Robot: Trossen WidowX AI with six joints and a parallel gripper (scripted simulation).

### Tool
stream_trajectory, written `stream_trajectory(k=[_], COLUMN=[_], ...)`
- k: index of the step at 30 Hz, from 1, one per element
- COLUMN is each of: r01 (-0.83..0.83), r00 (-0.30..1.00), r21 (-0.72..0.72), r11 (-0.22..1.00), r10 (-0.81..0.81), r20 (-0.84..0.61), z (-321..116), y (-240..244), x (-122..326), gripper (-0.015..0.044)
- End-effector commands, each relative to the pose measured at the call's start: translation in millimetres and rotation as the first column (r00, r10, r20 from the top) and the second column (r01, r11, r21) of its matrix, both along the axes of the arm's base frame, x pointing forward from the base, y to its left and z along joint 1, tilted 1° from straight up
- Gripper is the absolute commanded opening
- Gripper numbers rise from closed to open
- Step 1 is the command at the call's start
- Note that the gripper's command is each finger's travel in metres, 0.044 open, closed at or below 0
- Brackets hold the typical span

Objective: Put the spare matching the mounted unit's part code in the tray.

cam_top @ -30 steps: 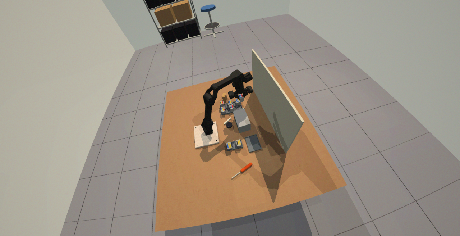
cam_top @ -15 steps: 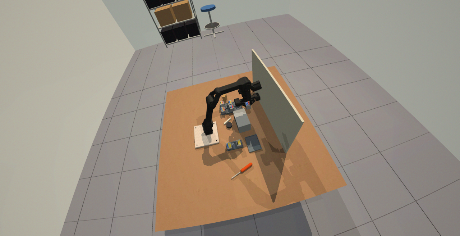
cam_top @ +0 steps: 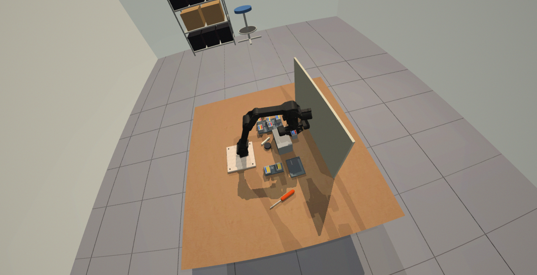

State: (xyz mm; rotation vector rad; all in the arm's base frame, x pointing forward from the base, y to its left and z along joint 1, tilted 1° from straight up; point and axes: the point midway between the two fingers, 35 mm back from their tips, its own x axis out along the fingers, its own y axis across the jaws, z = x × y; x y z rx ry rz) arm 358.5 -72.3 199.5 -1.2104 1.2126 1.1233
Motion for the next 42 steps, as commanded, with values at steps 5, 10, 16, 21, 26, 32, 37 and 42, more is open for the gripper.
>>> stream_trajectory(k=[5,10,16,21,26,32,37,42], r01=[0.026,0.015,-0.015,-0.037,-0.038,-0.038,-0.038,-0.038], r00=[1.000,1.000,1.000,0.999,0.999,0.999,0.999,0.999], r21=[0.001,-0.003,-0.011,-0.016,-0.017,-0.017,-0.017,-0.016], r11=[1.000,1.000,1.000,0.999,0.999,0.999,0.999,0.999], r10=[-0.026,-0.015,0.015,0.037,0.038,0.038,0.038,0.038], r20=[-0.005,-0.005,-0.006,-0.007,-0.007,-0.007,-0.008,-0.008], z=[-0.6,-0.1,1.2,2.0,1.2,-2.7,-6.0,-9.4], y=[-44.7,-74.0,-110.9,-136.7,-138.3,-139.0,-139.6,-140.2], x=[-9.0,-16.8,-29.8,-41.7,-42.1,-41.1,-40.2,-39.4], gripper=[0.0000,0.0000,0.0000,0.0000,0.0000,0.0000,0.0000,0.0000])
